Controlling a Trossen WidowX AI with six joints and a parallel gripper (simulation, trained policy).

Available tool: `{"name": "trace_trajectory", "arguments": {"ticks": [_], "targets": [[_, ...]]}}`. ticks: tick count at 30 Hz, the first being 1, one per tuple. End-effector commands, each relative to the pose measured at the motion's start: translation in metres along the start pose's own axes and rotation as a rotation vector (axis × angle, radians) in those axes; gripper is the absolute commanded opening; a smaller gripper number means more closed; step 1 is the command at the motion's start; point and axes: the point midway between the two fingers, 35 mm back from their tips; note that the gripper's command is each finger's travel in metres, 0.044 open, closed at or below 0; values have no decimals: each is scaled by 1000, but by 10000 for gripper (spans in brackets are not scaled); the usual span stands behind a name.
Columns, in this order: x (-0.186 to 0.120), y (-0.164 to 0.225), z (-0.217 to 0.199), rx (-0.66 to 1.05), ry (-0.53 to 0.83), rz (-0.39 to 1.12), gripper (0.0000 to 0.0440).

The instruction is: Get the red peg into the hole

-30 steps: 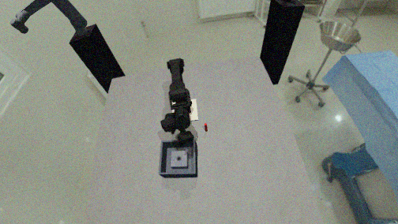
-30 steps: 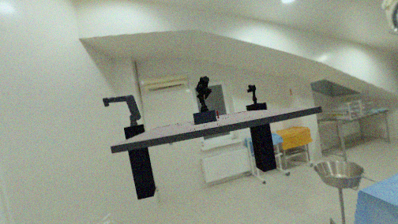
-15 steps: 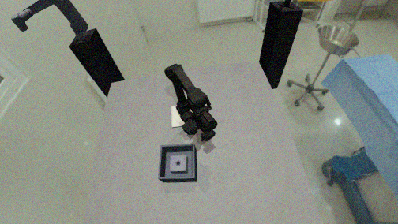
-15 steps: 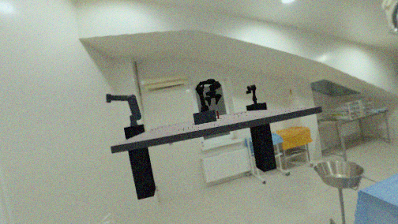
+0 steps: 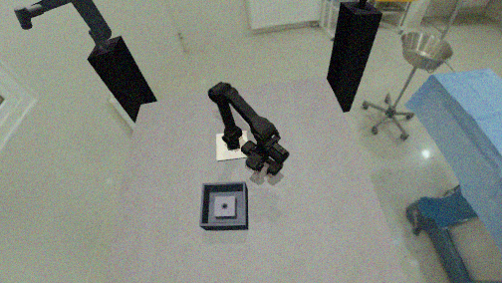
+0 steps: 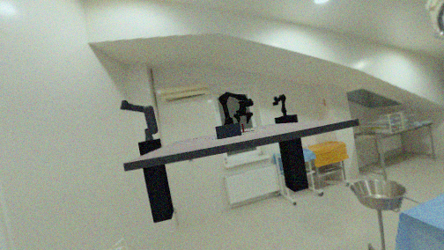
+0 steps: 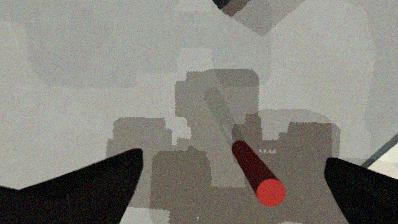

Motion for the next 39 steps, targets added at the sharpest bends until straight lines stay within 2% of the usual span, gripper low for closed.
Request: {"name": "trace_trajectory", "arguments": {"ticks": [1, 8, 10, 23, 26, 30, 39], "targets": [[14, 8, 2, -7, -2, -2, 438], [43, 17, 5, -39, -15, -29, 426], [49, 19, 4, -54, -11, -30, 407], [69, 23, -4, -81, 57, -7, 71], [70, 23, -4, -86, 73, -6, 13], [53, 8, -2, -95, 58, -59, 0], [7, -20, 0, -71, 17, -139, 0]]}}
Point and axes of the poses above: the point midway between the two fingers, 35 mm back from their tips, its own x axis out along the fingers, its own z axis across the jaws, y = z × x, and after that the axes turned 3 degrees about -x, right-handed
